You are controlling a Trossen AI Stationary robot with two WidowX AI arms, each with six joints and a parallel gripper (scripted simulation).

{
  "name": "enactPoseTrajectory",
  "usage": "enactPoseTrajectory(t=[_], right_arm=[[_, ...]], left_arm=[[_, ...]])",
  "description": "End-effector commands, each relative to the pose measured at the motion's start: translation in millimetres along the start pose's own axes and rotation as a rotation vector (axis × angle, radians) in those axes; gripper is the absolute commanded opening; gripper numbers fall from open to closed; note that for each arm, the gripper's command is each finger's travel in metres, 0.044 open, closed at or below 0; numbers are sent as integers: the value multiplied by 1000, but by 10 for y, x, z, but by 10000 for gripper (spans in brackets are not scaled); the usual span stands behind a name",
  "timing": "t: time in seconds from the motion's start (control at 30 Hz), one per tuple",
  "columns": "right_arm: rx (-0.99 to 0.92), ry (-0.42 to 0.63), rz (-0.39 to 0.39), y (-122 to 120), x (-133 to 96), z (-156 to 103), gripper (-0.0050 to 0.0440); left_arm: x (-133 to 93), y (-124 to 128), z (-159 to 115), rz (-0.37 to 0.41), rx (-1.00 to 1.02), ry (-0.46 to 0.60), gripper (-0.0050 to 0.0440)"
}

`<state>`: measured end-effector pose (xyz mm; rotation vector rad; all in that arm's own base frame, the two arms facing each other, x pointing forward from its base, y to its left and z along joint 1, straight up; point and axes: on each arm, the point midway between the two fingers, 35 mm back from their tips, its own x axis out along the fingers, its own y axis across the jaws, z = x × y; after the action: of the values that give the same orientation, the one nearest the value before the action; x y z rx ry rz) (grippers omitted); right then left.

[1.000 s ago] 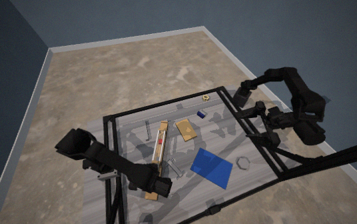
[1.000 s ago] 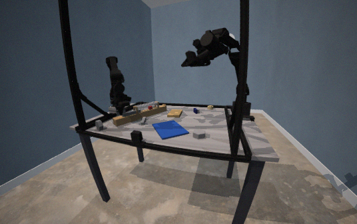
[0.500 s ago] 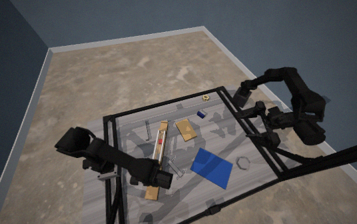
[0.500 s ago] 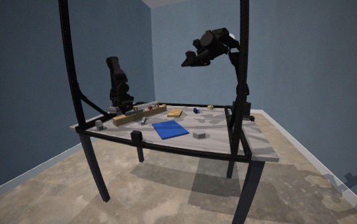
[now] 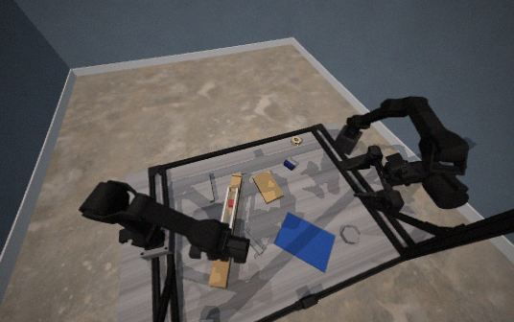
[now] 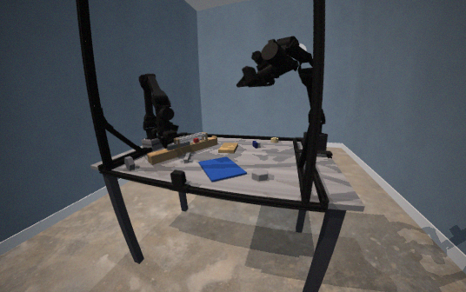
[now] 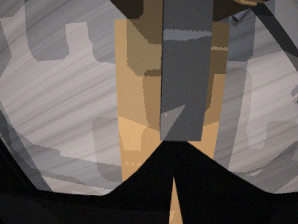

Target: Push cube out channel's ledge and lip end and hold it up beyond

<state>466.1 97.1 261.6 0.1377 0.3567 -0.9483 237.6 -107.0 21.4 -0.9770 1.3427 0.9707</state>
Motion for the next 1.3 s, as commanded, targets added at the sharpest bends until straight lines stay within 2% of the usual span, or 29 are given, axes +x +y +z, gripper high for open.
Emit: enactPoseTrajectory(t=[0.0, 0.67, 0.77, 0.93, 1.27], right_arm=[[1, -4, -2, -3, 0, 8, 400], [1, -4, -2, -3, 0, 8, 400], [1, -4, -2, -3, 0, 8, 400], [1, -4, -2, -3, 0, 8, 400], [1, -4, -2, -3, 0, 8, 400]], left_arm=[[10, 14, 77, 3, -1, -3, 0], [-15, 12, 312, 3, -1, -3, 0], [-229, -6, 315, 3, -1, -3, 0], [-772, 34, 320, 3, -1, -3, 0], [-796, 38, 320, 3, -1, -3, 0]])
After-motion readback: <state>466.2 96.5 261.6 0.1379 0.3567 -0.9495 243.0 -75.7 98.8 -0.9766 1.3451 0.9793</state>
